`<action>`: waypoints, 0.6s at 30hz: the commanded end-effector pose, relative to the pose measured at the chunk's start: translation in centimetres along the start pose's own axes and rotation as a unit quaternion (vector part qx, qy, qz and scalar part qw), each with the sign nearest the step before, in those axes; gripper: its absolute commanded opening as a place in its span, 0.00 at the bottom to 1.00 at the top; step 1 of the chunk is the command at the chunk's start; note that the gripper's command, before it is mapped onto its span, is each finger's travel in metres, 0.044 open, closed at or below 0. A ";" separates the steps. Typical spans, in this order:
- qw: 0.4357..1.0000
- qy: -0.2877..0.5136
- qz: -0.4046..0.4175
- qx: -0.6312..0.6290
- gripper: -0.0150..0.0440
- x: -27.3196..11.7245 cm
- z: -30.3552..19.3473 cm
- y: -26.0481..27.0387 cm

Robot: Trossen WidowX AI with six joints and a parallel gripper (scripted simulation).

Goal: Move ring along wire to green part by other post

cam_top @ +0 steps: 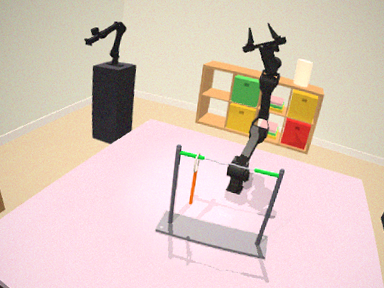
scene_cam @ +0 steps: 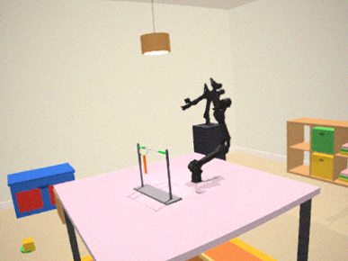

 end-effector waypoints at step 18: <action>0.955 0.185 0.136 -0.187 0.53 -2.2 -20.6 3.0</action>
Point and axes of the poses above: the point midway between the two fingers, 35 mm back from their tips, its own x axis out along the fingers, its own y axis across the jaws, z = x × y, the point moved 4 cm from there along -x, back along the fingers, and after that the axes turned 5 degrees about -x, right-handed, at the moved point
